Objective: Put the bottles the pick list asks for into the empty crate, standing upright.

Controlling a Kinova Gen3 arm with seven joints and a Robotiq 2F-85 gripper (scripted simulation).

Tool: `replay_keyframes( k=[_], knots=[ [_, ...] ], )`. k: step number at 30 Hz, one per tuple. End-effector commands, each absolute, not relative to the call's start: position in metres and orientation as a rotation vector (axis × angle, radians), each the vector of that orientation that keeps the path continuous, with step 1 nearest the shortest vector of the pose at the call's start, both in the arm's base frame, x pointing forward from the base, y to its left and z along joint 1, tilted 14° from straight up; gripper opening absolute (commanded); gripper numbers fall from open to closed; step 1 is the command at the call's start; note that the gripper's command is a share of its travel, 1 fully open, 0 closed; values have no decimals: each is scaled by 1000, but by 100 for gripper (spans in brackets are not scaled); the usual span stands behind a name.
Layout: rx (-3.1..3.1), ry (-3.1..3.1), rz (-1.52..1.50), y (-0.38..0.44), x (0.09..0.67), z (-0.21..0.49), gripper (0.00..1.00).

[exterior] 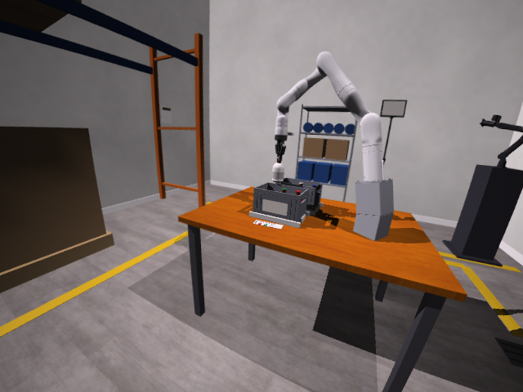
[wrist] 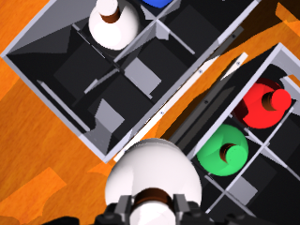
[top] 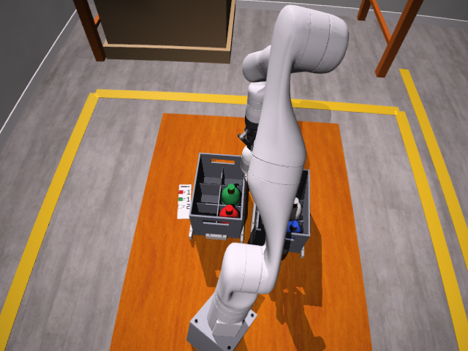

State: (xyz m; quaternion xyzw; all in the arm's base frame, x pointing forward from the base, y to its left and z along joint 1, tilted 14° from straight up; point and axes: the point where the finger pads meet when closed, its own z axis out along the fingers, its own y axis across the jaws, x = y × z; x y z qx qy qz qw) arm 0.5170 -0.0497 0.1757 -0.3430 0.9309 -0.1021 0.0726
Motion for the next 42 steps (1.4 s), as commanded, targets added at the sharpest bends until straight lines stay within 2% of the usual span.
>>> replay_keyframes(
  k=[1, 42],
  knots=[
    [-1030, 2795, -308, -42, 519, 176, 10],
    [-1030, 2795, -308, 19, 536, 171, 10]
  ],
)
